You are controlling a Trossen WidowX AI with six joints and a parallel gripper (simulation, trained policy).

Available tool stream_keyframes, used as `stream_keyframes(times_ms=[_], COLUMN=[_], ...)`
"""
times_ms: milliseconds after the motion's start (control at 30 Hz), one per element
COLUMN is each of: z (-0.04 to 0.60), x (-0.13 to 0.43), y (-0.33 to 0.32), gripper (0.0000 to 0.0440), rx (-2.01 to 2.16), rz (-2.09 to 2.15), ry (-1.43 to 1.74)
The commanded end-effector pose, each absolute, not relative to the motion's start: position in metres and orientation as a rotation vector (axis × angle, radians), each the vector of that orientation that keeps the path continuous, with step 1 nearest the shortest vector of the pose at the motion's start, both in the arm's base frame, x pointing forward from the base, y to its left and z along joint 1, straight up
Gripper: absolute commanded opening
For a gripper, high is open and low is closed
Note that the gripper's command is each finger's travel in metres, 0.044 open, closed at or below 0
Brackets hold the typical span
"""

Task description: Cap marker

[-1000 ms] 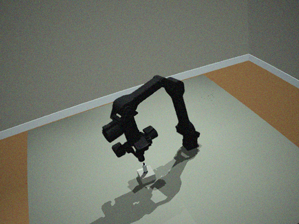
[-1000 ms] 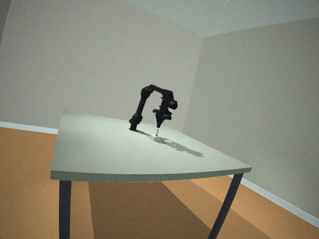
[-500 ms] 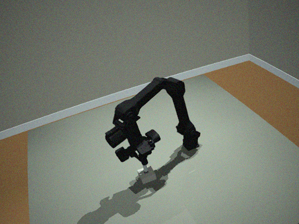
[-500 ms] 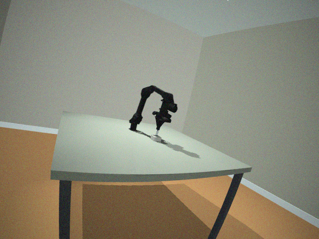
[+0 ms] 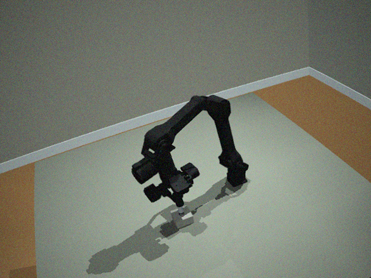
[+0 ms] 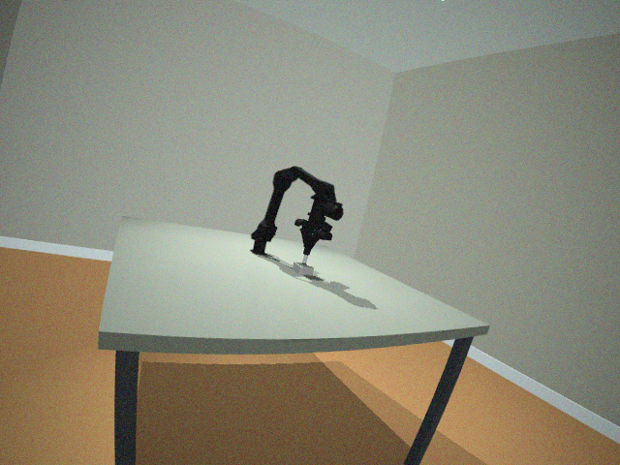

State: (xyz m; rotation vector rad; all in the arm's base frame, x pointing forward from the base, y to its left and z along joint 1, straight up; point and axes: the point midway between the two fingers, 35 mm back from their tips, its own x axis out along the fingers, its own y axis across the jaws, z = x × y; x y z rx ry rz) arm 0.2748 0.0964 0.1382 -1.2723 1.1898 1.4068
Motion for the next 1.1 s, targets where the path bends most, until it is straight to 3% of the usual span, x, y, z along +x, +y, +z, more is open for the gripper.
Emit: stream_keyframes(times_ms=[0, 367, 400, 1067], z=[0.118, 0.096, 0.093, 0.08], x=[0.273, 0.271, 0.27, 0.271], y=[0.096, 0.098, 0.097, 0.091], gripper=[0.0004, 0.0008, 0.0034, 0.0065], rx=[-1.259, -1.29, -1.292, -1.388], rz=[1.448, 1.493, 1.496, 1.538], ry=[1.224, 1.198, 1.203, 1.149])
